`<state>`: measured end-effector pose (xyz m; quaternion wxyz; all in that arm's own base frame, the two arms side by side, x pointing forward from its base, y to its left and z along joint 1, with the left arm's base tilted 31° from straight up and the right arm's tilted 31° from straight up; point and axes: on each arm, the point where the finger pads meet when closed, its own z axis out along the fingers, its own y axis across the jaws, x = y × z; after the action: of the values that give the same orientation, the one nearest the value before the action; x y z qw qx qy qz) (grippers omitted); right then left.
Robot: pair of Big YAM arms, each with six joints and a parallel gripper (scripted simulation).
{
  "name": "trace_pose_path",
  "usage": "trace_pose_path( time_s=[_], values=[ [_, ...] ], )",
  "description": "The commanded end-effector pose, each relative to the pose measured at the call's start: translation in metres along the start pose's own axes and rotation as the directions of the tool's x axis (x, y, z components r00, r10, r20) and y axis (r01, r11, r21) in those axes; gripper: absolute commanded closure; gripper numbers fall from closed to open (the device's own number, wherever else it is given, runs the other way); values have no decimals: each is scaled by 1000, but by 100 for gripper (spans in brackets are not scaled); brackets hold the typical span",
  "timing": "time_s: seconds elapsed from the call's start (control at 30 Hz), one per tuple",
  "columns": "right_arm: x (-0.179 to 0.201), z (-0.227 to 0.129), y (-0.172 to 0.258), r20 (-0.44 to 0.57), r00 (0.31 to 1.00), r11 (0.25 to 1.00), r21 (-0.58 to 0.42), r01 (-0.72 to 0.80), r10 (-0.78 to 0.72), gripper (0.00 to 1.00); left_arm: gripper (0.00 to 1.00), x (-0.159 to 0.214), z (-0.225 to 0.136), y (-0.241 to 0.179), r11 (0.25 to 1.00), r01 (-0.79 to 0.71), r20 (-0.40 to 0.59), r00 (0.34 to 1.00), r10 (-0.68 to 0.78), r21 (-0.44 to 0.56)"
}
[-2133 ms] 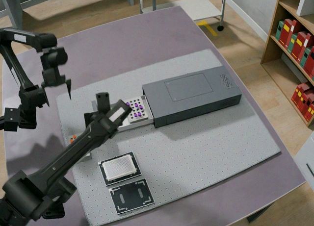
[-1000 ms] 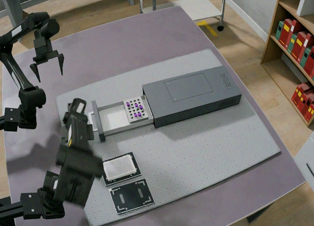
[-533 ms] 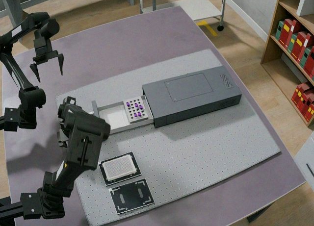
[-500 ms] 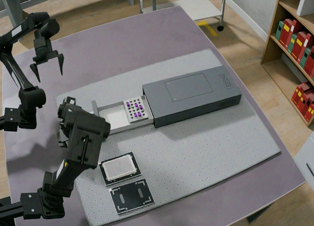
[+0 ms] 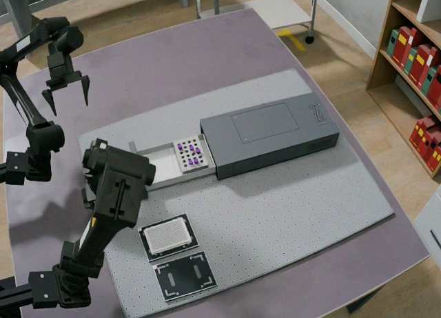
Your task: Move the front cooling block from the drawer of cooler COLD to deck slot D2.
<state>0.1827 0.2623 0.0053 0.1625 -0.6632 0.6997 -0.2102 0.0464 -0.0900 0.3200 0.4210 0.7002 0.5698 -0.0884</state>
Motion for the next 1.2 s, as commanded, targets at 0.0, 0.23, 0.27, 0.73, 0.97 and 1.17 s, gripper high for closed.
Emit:
trace_pose_path(
  time_s=[0.0, 0.23, 0.27, 0.73, 0.97, 1.17],
  values=[
    [-20, 7, -13, 27, 1000, 1000, 6, -10, 10, 0, 0, -12, -23, 11, 999, 18, 45, 999, -16, -48],
    [-12, 17, -9, 14, 1000, 1000, 1, -2, 2, 0, 0, -12, -23, 11, 999, 18, 45, 999, -16, -48],
    [-12, 19, -9, 13, 1000, 1000, 2, -2, 2, 0, 0, -12, -23, 11, 999, 18, 45, 999, -16, -48],
    [0, 42, -2, -2, 1000, 1000, -4, 7, -7, 0, 0, -12, -23, 11, 999, 18, 45, 999, -16, -48],
    [-8, 40, -6, 9, 1000, 1000, 2, 0, 0, 13, 0, -12, -23, 11, 999, 18, 45, 999, -16, -48],
    [-12, 39, -9, 11, 1000, 1000, 2, -1, 1, 47, 0, -12, -23, 11, 999, 18, 45, 999, -16, -48]
  ],
)
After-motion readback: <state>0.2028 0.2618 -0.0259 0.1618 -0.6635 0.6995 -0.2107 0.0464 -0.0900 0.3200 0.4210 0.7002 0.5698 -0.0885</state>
